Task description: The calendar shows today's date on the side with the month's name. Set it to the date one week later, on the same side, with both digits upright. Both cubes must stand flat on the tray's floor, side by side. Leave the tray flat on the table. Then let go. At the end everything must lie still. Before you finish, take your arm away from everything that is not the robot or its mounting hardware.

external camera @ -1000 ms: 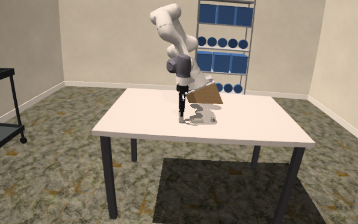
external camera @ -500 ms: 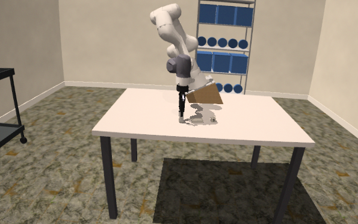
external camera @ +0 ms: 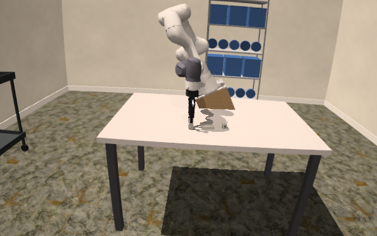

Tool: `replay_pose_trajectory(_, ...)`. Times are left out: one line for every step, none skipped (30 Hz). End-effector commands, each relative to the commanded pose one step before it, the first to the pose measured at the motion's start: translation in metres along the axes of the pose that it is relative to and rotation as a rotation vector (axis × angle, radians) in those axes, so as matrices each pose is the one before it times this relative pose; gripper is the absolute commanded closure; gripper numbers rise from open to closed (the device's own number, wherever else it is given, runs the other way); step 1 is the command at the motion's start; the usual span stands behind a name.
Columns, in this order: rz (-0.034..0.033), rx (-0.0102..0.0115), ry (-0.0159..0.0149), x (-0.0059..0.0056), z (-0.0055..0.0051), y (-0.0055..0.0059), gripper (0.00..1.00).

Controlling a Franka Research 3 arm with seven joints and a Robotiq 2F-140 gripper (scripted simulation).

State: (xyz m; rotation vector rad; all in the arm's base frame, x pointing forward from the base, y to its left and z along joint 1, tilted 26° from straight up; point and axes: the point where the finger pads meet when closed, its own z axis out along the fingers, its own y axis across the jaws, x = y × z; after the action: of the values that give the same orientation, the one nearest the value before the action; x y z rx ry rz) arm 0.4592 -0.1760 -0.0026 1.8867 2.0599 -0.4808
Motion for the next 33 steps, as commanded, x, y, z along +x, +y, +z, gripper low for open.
replay_pose_trajectory(0.00558,-0.00203,-0.00016,-0.00092,0.00094,0.00060,0.84)
replay_pose_trajectory(0.00000,0.00000,0.00000,0.00000,0.00000,0.00000,0.84)
replay_pose_trajectory(0.00000,0.00000,0.00000,0.00000,0.00000,0.00000,0.84)
replay_pose_trajectory(0.00000,0.00000,0.00000,0.00000,0.00000,0.00000,0.84)
replay_pose_trajectory(0.00000,0.00000,0.00000,0.00000,0.00000,0.00000,0.84)
replay_pose_trajectory(0.00000,0.00000,0.00000,0.00000,0.00000,0.00000,0.84)
replay_pose_trajectory(0.00000,0.00000,0.00000,0.00000,0.00000,0.00000,0.84)
replay_pose_trajectory(0.00000,0.00000,0.00000,0.00000,0.00000,0.00000,0.84)
replay_pose_trajectory(0.00000,0.00000,0.00000,0.00000,0.00000,0.00000,0.84)
replay_pose_trajectory(0.00000,0.00000,0.00000,0.00000,0.00000,0.00000,0.84)
replay_pose_trajectory(0.00000,0.00000,0.00000,0.00000,0.00000,0.00000,0.84)
replay_pose_trajectory(0.00000,0.00000,0.00000,0.00000,0.00000,0.00000,0.84)
replay_pose_trajectory(0.00000,0.00000,0.00000,0.00000,0.00000,0.00000,0.84)
replay_pose_trajectory(0.00000,0.00000,0.00000,0.00000,0.00000,0.00000,0.84)
replay_pose_trajectory(0.00000,0.00000,0.00000,0.00000,0.00000,0.00000,0.84)
replay_pose_trajectory(0.00000,0.00000,0.00000,0.00000,0.00000,0.00000,0.84)
replay_pose_trajectory(0.00000,0.00000,0.00000,0.00000,0.00000,0.00000,0.84)
replay_pose_trajectory(0.00000,0.00000,0.00000,0.00000,0.00000,0.00000,0.84)
replay_pose_trajectory(0.00000,0.00000,0.00000,0.00000,0.00000,0.00000,0.84)
replay_pose_trajectory(0.00000,0.00000,0.00000,0.00000,0.00000,0.00000,0.84)
replay_pose_trajectory(0.00000,0.00000,0.00000,0.00000,0.00000,0.00000,0.84)
replay_pose_trajectory(0.00000,0.00000,0.00000,0.00000,0.00000,0.00000,0.84)
replay_pose_trajectory(0.00000,0.00000,0.00000,0.00000,0.00000,0.00000,0.84)
replay_pose_trajectory(0.00000,0.00000,0.00000,0.00000,0.00000,0.00000,0.84)
replay_pose_trajectory(0.00000,0.00000,0.00000,0.00000,0.00000,0.00000,0.84)
replay_pose_trajectory(0.00000,0.00000,0.00000,0.00000,0.00000,0.00000,0.84)
replay_pose_trajectory(0.00000,0.00000,0.00000,0.00000,0.00000,0.00000,0.84)
replay_pose_trajectory(0.00000,0.00000,0.00000,0.00000,0.00000,0.00000,0.84)
replay_pose_trajectory(0.00000,0.00000,0.00000,0.00000,0.00000,0.00000,0.84)
replay_pose_trajectory(0.00000,0.00000,0.00000,0.00000,0.00000,0.00000,0.84)
replay_pose_trajectory(0.00000,0.00000,0.00000,0.00000,0.00000,0.00000,0.84)
replay_pose_trajectory(0.00000,0.00000,0.00000,0.00000,0.00000,0.00000,0.82)
replay_pose_trajectory(0.00000,0.00000,0.00000,0.00000,0.00000,0.00000,0.82)
